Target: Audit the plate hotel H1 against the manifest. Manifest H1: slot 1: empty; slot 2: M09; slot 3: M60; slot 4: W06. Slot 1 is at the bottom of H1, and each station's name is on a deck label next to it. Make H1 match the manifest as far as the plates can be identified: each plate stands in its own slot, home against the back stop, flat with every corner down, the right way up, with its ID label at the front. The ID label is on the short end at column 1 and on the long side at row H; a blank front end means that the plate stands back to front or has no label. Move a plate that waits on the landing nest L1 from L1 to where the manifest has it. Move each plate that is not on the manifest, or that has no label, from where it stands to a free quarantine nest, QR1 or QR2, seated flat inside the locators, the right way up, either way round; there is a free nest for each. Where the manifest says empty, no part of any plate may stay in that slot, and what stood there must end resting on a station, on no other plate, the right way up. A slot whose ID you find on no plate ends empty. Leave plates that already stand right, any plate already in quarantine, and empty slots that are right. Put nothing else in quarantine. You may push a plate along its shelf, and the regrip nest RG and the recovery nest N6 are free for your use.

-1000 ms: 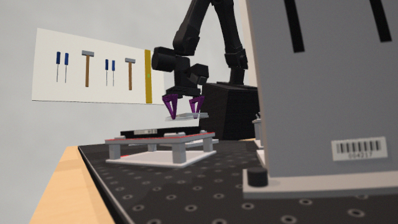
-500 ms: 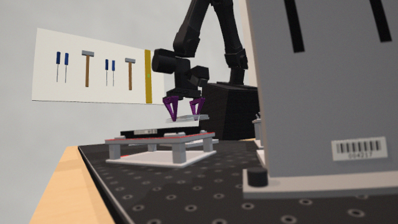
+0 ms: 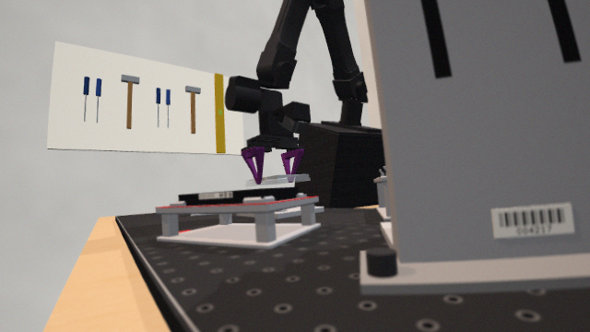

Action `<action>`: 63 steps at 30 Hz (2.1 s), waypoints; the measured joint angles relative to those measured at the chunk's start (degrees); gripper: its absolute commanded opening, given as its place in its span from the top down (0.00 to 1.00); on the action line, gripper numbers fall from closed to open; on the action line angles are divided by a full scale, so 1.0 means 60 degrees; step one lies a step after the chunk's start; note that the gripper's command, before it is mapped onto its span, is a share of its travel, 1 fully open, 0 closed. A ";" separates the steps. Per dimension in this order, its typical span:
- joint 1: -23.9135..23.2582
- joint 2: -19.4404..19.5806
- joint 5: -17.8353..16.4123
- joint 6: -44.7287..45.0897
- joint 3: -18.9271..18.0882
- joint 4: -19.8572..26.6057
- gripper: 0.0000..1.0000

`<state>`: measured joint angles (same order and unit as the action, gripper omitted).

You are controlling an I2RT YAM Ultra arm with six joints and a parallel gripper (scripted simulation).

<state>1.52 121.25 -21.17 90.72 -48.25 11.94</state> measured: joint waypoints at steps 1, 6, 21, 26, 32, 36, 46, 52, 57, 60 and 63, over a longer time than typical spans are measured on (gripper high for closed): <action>0.0004 0.0025 0.0004 -0.0007 0.0000 -0.0018 0.14; 0.0044 0.0142 0.0004 -0.0047 -0.0018 -0.0124 0.14; 0.0149 0.0444 0.0015 -0.0157 -0.0051 -0.0430 0.14; 0.0186 0.0565 0.0018 -0.0193 -0.0066 -0.0550 0.14; 0.0215 0.0652 0.0022 -0.0237 -0.0080 -0.0667 0.14; 0.0248 0.0750 0.0025 -0.0262 -0.0084 -0.0743 0.14; 0.0321 0.0980 0.0033 -0.0342 -0.0124 -0.0965 0.14; 0.0353 0.1078 0.0036 -0.0379 -0.0135 -0.1075 0.14; 0.0393 0.1198 0.0040 -0.0419 -0.0164 -0.1173 0.14; 0.0419 0.1268 0.0044 -0.0441 -0.0178 -0.1239 0.14; 0.0437 0.1333 0.0044 -0.0466 -0.0186 -0.1300 0.14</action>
<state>4.14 129.25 -20.91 87.92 -49.36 4.14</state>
